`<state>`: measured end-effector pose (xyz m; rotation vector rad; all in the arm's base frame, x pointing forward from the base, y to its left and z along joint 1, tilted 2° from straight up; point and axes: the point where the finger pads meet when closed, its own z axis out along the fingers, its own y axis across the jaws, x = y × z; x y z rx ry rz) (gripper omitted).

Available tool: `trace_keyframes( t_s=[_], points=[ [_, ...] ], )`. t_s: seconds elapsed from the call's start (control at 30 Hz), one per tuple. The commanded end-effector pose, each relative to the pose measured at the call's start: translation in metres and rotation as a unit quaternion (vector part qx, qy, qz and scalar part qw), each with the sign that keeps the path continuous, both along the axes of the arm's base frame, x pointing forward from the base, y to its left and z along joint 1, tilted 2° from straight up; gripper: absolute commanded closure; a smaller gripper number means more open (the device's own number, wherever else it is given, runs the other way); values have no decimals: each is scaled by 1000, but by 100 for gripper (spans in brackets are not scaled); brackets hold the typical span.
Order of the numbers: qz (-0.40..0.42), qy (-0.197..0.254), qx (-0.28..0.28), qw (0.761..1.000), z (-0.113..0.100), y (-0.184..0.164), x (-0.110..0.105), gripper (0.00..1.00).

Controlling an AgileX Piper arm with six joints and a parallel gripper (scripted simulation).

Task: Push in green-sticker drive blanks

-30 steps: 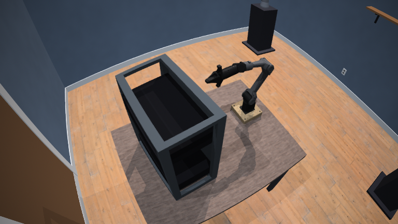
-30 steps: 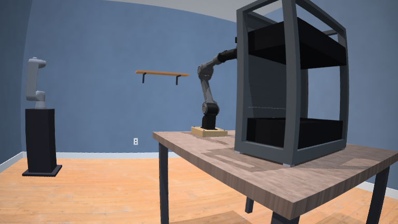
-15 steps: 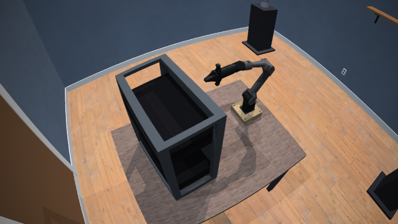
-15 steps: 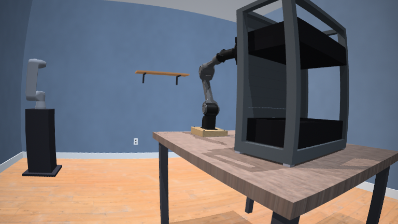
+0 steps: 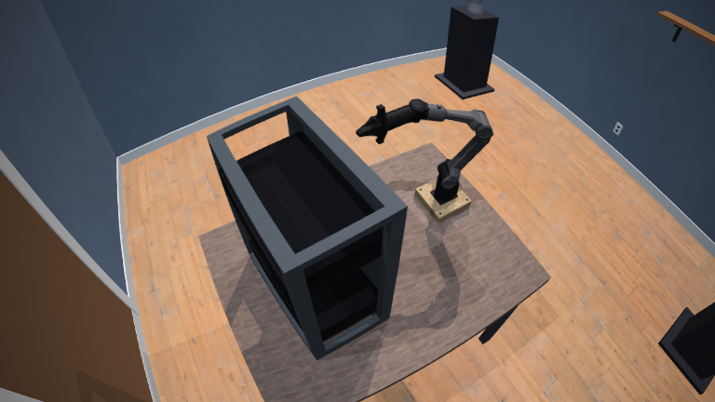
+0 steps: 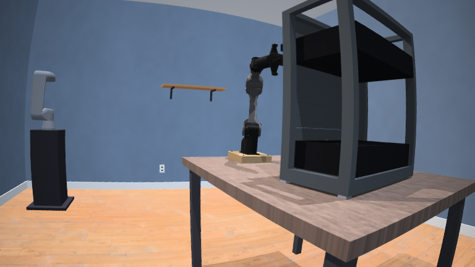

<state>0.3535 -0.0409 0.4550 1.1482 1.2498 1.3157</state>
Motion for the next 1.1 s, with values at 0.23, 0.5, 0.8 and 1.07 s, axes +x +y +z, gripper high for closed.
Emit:
trace_keyframes(
  t_s=[0.23, 0.5, 0.8, 1.07],
  points=[
    [5, -2, 0, 1000, -2, -36, 4, 100],
    [5, -2, 0, 1000, -2, -41, 5, 100],
    [5, -2, 0, 1000, 0, -37, 44, 100],
    [5, -2, 0, 1000, 1, -34, 71, 100]
  ],
)
